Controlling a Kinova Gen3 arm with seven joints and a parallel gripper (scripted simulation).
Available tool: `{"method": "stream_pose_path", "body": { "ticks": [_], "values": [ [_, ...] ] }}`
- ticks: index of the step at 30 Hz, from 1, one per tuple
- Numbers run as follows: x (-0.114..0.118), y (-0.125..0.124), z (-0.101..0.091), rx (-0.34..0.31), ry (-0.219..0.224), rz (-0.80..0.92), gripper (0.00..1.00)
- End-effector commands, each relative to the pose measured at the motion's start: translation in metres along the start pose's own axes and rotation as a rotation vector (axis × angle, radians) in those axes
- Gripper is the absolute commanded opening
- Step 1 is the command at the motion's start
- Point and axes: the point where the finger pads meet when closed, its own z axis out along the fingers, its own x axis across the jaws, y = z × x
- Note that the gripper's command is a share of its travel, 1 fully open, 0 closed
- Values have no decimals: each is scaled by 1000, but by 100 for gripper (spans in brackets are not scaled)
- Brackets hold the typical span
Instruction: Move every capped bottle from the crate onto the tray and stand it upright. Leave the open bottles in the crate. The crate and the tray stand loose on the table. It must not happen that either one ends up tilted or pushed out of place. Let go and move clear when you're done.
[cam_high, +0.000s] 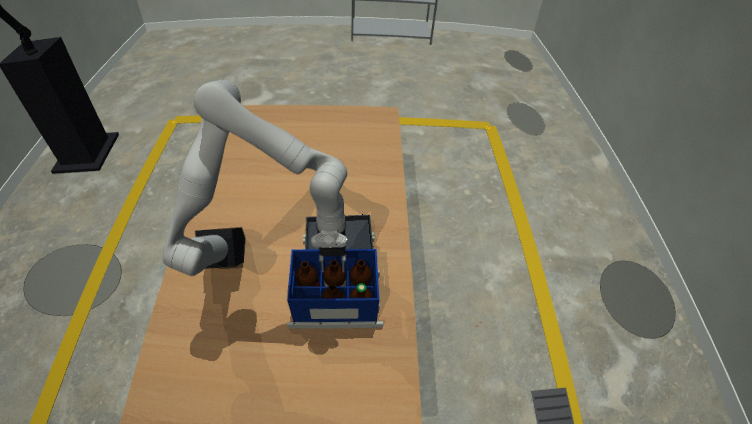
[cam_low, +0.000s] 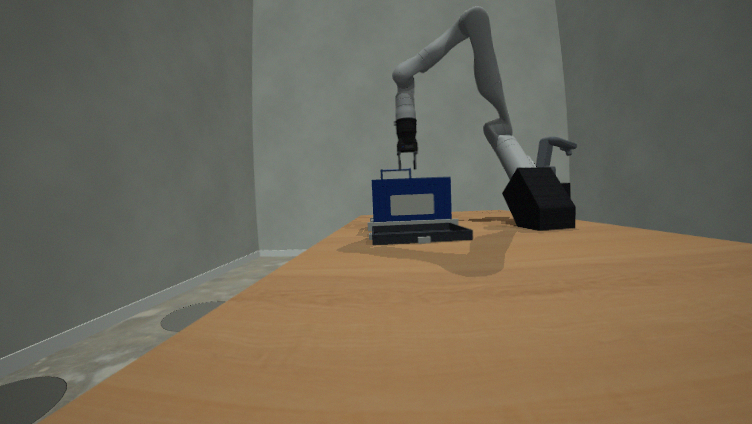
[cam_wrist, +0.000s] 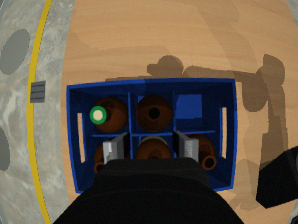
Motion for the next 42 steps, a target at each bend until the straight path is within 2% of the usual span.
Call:
{"method": "stream_pose_path", "body": {
  "ticks": [1, 19, 34, 42],
  "values": [
    [0, 0, -1, -1, -1, 0, 100],
    [0, 0, -1, -1, -1, 0, 100],
    [4, 50, -1, 4, -3, -4, 100],
    [3, 64, -1, -1, -1, 0, 100]
  ]
}}
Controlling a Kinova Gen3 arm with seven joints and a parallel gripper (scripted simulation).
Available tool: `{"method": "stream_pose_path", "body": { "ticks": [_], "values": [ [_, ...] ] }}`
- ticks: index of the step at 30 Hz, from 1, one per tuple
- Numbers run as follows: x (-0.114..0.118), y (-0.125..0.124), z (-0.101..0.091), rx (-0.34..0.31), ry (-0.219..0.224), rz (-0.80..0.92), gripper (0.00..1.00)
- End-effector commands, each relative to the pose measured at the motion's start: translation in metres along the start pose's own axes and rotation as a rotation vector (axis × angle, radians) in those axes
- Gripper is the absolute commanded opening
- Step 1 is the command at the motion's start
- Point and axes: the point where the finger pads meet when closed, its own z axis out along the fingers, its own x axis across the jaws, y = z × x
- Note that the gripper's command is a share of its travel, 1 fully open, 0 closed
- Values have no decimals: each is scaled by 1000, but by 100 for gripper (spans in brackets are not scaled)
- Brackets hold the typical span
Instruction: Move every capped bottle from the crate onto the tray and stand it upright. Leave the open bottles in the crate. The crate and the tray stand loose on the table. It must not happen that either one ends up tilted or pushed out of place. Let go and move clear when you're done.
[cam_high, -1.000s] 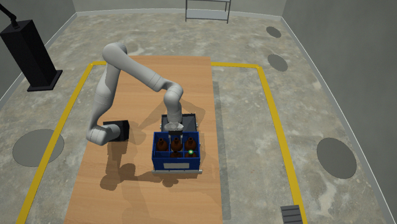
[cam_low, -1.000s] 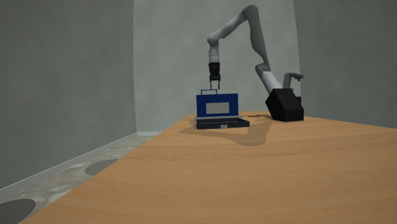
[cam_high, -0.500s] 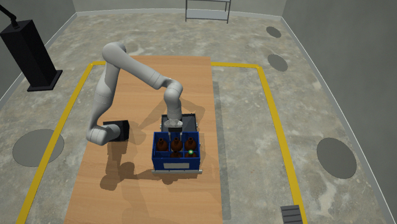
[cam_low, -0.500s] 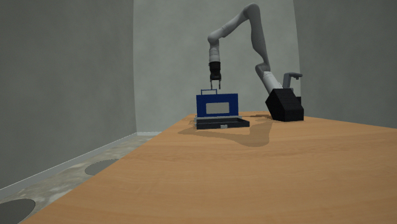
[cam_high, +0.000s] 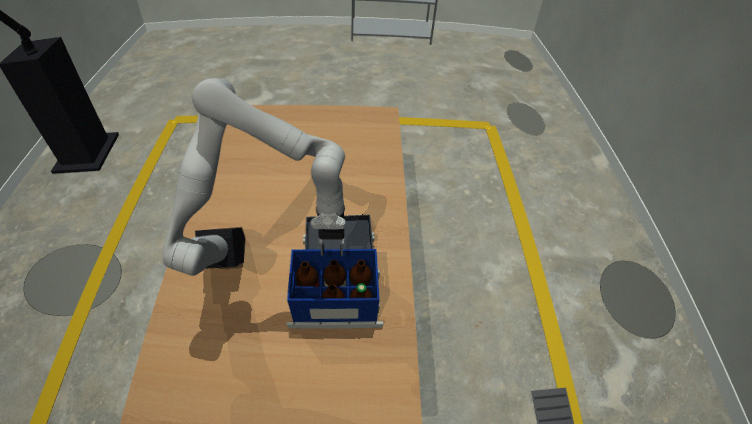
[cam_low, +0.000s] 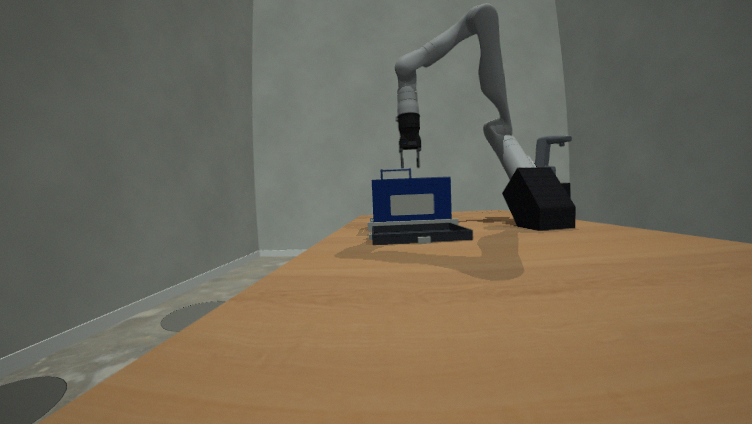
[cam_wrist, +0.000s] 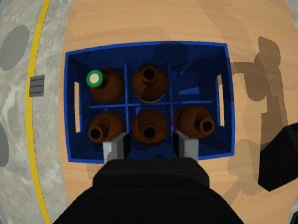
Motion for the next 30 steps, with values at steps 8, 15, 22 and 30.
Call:
{"method": "stream_pose_path", "body": {
  "ticks": [8, 15, 22, 30],
  "values": [
    [-3, 27, -1, 9, -6, -12, 100],
    [-2, 29, -1, 4, -4, -7, 100],
    [-2, 29, -1, 4, -4, -7, 100],
    [-2, 29, -1, 4, -4, -7, 100]
  ]
}}
